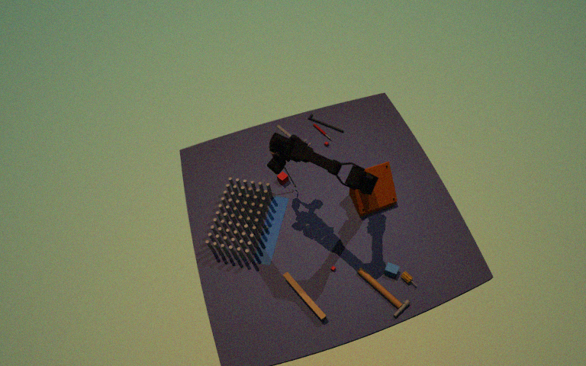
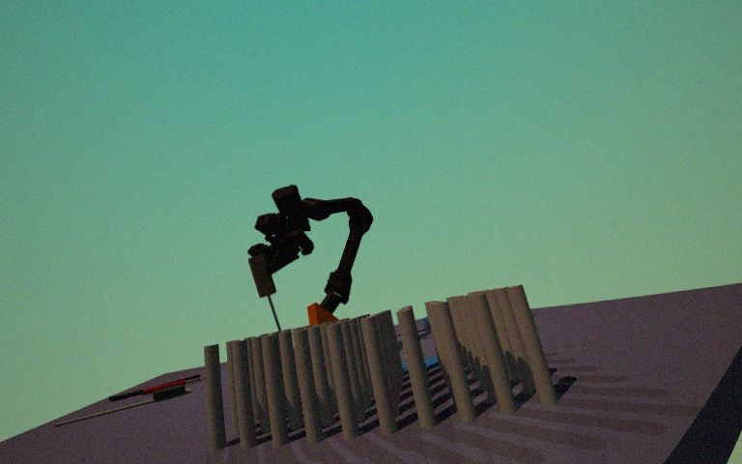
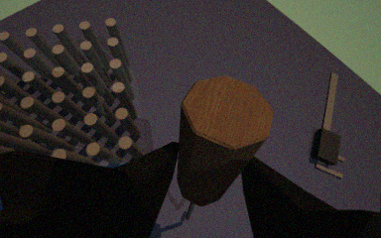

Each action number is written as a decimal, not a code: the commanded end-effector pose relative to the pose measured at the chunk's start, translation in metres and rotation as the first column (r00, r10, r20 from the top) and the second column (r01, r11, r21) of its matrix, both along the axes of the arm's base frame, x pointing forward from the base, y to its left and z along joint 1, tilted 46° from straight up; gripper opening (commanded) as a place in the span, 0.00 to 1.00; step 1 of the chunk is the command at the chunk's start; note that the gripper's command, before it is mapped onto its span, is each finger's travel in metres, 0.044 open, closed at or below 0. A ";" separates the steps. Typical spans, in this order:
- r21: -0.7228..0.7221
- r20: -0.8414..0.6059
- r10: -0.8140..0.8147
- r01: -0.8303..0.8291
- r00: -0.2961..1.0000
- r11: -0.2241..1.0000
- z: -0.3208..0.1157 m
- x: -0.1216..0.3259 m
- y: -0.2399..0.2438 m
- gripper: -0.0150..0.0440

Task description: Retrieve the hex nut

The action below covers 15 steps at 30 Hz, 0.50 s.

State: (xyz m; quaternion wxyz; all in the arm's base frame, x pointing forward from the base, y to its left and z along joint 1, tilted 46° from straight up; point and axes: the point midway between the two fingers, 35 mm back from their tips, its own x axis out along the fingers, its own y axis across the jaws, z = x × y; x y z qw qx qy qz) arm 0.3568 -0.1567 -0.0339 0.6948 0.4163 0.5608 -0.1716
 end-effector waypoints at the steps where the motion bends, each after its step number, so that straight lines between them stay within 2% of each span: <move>1: 0.043 -0.032 -0.141 0.142 0.990 0.989 -0.010 -0.004 -0.014 0.25; 15: 0.174 -0.207 -0.501 0.536 0.840 0.826 -0.042 -0.021 -0.035 0.25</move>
